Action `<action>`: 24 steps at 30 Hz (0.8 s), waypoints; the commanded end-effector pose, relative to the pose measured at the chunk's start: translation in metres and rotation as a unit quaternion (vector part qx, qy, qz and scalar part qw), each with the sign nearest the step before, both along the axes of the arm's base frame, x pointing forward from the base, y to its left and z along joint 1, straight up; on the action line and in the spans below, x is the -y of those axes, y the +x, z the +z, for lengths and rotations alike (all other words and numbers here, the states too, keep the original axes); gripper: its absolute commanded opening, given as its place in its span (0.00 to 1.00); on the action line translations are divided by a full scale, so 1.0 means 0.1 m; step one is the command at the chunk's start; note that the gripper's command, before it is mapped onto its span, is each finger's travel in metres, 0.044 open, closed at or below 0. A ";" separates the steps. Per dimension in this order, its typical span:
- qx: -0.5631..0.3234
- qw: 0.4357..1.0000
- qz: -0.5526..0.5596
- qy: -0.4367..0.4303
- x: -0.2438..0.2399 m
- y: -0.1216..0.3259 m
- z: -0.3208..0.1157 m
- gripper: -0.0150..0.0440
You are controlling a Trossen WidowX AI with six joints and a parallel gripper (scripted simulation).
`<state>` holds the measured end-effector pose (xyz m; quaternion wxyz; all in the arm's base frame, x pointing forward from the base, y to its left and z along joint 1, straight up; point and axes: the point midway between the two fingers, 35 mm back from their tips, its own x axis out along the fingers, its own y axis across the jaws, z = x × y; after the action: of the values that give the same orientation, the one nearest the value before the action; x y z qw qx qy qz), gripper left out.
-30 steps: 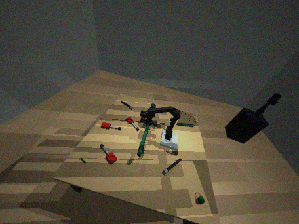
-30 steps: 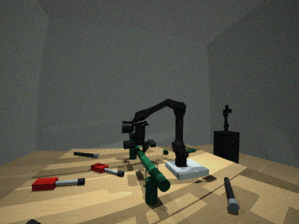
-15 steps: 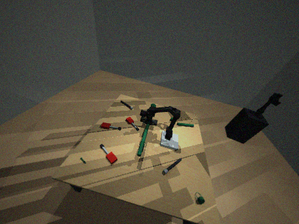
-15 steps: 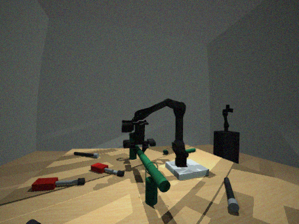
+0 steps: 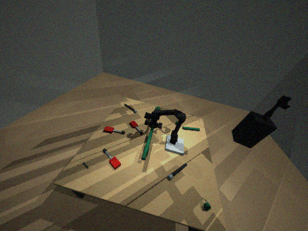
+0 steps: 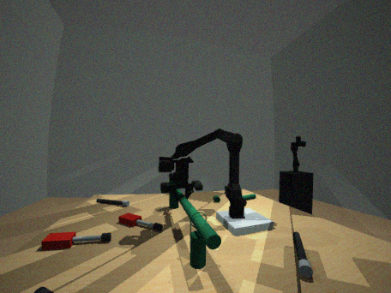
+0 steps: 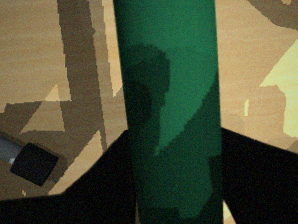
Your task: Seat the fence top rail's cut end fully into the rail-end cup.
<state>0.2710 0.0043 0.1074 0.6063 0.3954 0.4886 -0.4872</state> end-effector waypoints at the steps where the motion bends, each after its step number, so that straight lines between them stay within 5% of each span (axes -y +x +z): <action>1: 0.003 1.000 -0.001 -0.005 0.10 0.02 0.00 0.25; 24: 0.000 1.000 -0.001 0.000 0.10 0.02 -0.01 0.25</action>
<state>0.2727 -0.0062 0.1061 0.6056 0.3955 0.4890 -0.4876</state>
